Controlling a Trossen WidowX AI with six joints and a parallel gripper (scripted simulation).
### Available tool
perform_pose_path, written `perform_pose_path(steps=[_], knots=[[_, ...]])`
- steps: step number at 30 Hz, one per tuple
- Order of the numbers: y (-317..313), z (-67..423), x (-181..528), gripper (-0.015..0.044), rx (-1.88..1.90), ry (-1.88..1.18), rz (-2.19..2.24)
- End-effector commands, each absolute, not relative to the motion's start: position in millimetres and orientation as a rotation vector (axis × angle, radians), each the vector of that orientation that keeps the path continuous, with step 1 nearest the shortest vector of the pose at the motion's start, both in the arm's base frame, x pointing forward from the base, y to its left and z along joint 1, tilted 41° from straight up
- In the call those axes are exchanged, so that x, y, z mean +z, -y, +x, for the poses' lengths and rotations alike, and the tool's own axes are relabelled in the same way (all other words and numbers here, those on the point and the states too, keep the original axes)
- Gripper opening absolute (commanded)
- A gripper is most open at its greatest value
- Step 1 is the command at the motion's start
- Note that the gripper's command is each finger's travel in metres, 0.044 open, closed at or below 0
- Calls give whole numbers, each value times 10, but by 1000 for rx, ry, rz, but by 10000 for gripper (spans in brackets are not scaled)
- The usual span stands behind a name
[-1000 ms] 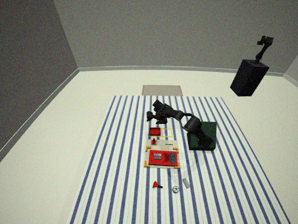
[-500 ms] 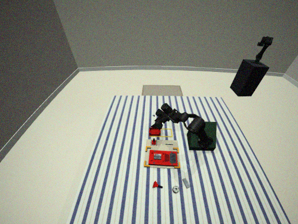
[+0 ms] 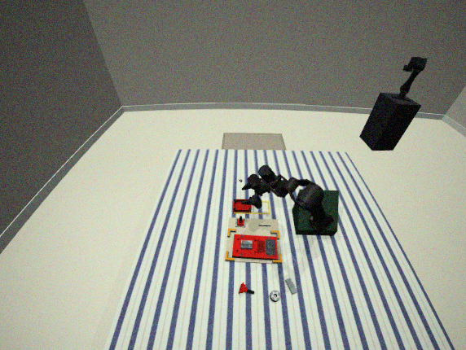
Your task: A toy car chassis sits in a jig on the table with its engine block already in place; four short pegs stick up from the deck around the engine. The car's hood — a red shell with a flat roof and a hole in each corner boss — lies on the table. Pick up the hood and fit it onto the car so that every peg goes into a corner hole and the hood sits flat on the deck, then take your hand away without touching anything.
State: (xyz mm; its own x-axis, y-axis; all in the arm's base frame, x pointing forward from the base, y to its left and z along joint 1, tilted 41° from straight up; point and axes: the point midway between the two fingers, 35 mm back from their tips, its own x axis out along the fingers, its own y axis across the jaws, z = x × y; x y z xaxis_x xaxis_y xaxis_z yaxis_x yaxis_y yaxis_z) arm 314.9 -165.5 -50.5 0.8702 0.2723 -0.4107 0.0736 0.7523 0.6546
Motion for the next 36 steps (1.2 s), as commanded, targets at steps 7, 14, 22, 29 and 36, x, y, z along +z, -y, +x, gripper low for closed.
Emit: perform_pose_path(steps=[7, 14, 22, 29, 36], knots=[[1597, 3153, -558, 440, 123, -512, 710], [1562, 3165, -604, 440, 123, -512, 709], [1519, 3178, -656, 440, 123, -511, 707], [1481, 3188, -702, 440, 123, -510, 705], [1442, 3195, -746, 440, 123, -508, 704]])
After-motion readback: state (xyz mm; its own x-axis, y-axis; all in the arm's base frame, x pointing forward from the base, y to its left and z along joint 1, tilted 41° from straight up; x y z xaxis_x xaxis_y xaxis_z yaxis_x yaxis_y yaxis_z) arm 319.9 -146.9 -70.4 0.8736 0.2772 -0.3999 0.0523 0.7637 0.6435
